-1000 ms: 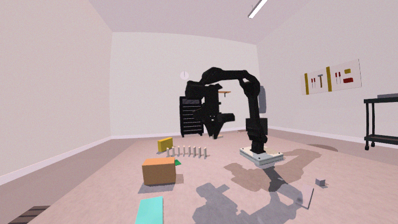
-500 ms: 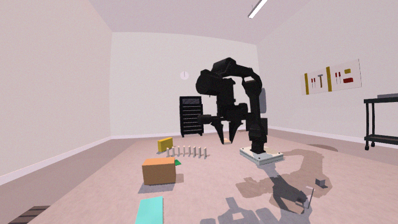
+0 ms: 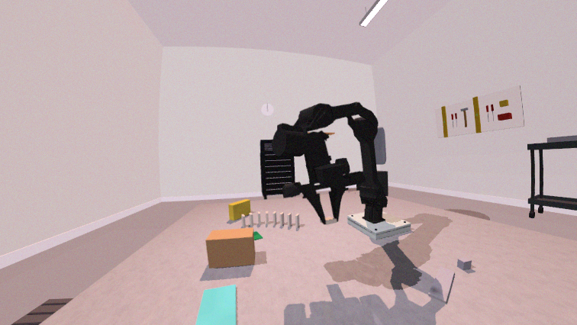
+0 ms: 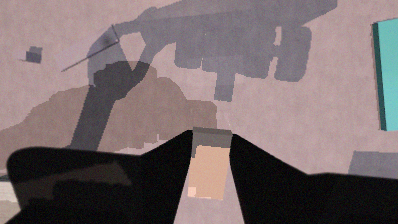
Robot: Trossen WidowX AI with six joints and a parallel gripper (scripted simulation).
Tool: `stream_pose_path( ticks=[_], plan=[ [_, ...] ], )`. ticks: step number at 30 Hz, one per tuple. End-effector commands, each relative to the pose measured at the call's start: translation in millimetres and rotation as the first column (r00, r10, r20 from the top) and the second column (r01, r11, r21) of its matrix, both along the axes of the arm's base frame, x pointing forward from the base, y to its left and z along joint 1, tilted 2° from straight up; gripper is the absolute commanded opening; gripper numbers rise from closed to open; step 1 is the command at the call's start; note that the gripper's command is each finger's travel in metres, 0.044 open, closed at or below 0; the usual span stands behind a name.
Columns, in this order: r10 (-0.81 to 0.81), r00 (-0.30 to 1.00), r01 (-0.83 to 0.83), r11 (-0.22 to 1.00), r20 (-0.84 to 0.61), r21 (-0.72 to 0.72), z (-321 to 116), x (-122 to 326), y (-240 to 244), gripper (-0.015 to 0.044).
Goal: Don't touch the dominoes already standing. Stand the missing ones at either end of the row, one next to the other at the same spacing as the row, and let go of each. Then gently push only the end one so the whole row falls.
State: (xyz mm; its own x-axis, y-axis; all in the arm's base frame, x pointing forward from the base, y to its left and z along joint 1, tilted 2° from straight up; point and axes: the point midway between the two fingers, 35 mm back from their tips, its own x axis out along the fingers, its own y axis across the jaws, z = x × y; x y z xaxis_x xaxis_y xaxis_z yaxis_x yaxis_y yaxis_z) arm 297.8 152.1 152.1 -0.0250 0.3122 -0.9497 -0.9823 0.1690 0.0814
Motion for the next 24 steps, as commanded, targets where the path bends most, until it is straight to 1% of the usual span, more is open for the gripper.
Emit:
stream_pose_path(
  ticks=[1, 8, 14, 24],
  plan=[
    [-0.003, 1.000, 0.003, 0.996, -0.008, 0.089, -6.5, 2.2, 1.4, 0.0107],
    [-0.012, 1.000, 0.015, 0.963, -0.015, 0.268, -18.4, 6.2, 1.6, 0.0107],
    [-0.010, 1.000, 0.008, 0.912, 0.003, 0.410, -25.7, 8.2, -0.1, 0.0107],
    [-0.031, 0.998, -0.014, 0.765, 0.059, 0.644, -27.1, 8.8, -6.2, 0.0107]
  ],
)
